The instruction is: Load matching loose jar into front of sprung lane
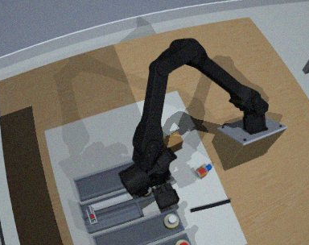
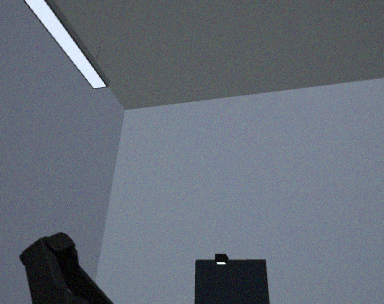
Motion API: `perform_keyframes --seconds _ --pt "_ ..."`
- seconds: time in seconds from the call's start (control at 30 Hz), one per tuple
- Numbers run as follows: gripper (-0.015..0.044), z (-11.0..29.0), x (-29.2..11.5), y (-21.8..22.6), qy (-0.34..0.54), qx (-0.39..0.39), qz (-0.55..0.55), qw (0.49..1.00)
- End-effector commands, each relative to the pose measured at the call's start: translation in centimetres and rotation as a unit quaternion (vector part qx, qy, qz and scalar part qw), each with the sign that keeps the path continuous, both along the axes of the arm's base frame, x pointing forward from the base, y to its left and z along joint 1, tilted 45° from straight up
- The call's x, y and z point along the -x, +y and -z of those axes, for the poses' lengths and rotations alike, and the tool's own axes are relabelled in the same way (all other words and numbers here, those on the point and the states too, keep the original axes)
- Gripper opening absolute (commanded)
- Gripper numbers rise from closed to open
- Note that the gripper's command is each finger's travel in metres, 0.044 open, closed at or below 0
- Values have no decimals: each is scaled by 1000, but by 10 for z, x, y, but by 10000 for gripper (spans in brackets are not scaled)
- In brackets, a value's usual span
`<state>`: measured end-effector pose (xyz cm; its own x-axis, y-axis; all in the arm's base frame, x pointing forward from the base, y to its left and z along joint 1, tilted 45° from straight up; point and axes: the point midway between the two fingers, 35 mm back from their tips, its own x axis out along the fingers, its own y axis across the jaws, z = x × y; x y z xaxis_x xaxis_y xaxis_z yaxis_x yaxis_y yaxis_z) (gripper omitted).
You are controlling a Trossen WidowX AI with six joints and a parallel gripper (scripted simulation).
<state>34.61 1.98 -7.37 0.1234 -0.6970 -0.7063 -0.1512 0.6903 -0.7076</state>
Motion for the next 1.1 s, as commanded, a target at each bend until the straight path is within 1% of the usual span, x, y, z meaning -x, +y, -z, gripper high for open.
perform_keyframes --seconds 0.0,1.07 --pt "0 -3 -9 4 -14 -2 -4 1000" --pt "0 4 -11 -3 -14 -2 -4 1000"
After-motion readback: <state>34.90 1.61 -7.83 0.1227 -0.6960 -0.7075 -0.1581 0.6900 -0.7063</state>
